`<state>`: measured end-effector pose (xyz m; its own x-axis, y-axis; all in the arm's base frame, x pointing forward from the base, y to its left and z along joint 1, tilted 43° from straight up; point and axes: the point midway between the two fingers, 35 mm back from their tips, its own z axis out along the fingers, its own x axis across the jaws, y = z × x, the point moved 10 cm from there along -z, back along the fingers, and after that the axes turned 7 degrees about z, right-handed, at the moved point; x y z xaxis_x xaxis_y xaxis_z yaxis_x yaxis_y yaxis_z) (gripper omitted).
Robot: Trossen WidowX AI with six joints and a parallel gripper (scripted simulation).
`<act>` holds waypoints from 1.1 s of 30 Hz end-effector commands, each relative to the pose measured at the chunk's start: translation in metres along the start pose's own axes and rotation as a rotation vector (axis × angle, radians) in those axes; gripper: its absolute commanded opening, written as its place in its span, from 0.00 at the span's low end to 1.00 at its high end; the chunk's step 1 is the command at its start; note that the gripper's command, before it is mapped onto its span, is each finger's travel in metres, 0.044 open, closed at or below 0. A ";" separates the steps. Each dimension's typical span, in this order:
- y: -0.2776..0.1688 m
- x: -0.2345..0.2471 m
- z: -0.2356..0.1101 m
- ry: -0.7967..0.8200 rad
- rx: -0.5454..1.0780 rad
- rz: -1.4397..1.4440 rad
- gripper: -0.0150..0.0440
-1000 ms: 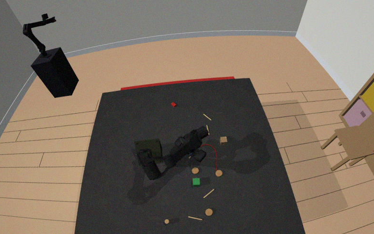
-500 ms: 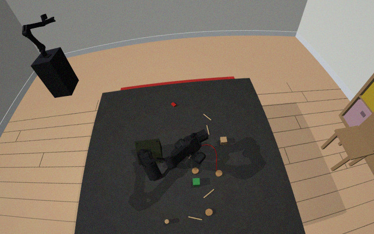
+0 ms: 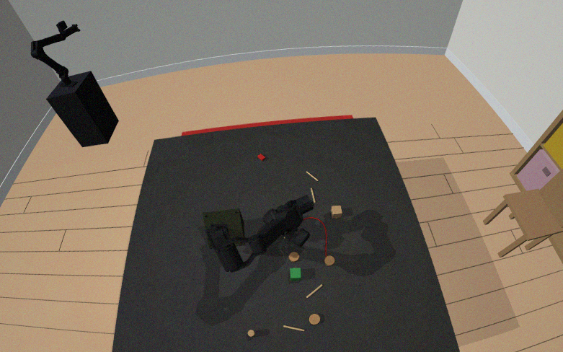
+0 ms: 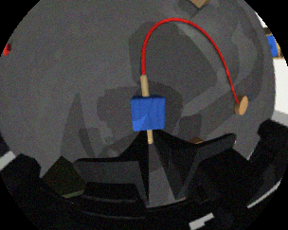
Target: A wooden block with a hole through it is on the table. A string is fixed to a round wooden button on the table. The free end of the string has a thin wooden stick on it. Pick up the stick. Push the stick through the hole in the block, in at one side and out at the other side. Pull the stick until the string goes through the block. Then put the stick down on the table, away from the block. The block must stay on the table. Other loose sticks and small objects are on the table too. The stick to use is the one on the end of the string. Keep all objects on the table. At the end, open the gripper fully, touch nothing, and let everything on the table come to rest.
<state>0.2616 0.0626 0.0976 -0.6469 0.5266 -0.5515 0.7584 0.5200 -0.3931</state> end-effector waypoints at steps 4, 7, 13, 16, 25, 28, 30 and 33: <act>-0.002 0.000 0.000 0.001 -0.013 0.018 0.25; -0.004 0.002 0.000 0.001 -0.039 0.052 0.25; -0.004 0.003 0.000 -0.003 -0.041 0.055 0.25; -0.006 0.003 0.000 -0.004 -0.041 0.055 0.25; -0.018 0.002 -0.001 -0.005 -0.040 0.054 0.25; -0.021 0.002 0.000 -0.006 -0.039 0.054 0.25; -0.024 0.002 0.000 -0.005 -0.039 0.054 0.25; -0.027 0.002 0.000 -0.005 -0.039 0.054 0.25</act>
<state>0.2434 0.0519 0.1054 -0.6025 0.5534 -0.5750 0.7900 0.5158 -0.3314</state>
